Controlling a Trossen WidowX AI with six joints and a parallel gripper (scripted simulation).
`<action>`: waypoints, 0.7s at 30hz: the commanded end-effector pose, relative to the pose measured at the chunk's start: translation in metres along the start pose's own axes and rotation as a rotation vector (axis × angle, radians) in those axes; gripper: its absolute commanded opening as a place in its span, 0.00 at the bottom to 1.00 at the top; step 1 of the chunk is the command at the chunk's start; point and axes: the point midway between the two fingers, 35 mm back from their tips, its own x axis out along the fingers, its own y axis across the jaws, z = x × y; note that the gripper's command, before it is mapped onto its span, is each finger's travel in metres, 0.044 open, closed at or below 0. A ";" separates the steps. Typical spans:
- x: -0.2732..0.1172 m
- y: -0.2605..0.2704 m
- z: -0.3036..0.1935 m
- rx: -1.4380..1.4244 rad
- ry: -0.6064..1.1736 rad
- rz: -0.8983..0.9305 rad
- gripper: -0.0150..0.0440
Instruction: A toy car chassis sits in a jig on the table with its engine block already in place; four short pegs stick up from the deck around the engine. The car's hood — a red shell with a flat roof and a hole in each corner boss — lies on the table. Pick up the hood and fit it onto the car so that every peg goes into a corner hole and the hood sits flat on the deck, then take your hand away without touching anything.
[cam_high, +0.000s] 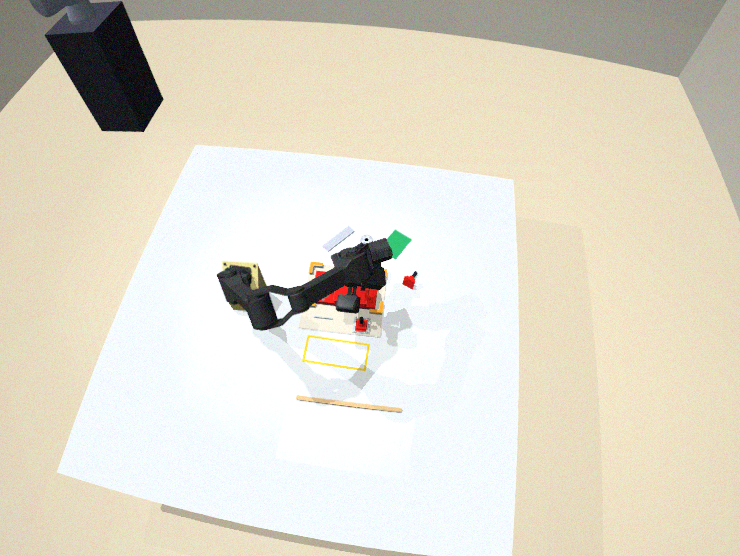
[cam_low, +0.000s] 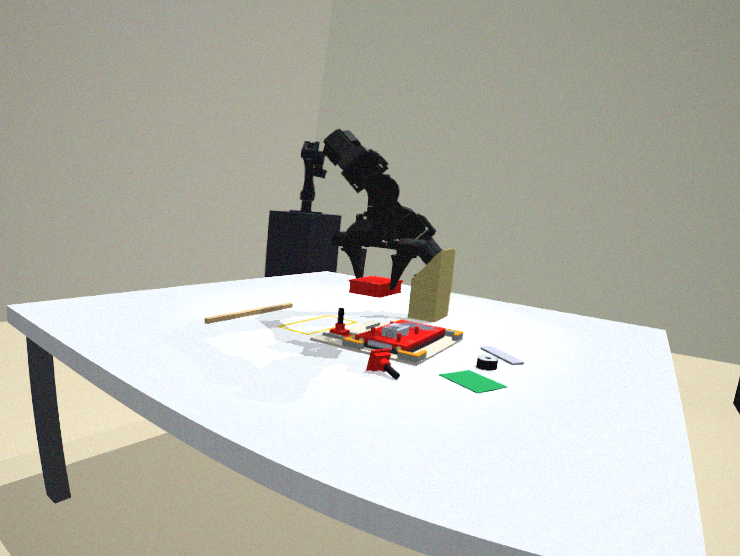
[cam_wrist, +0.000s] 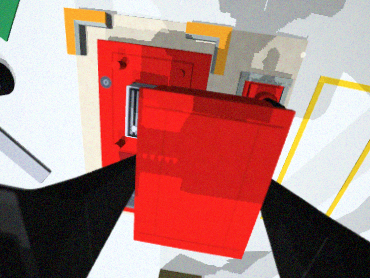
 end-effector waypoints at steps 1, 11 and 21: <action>-0.002 0.016 0.005 0.006 -0.005 0.003 0.25; 0.000 0.054 0.009 0.004 -0.011 -0.009 0.25; 0.032 0.053 0.009 0.004 -0.011 -0.010 0.25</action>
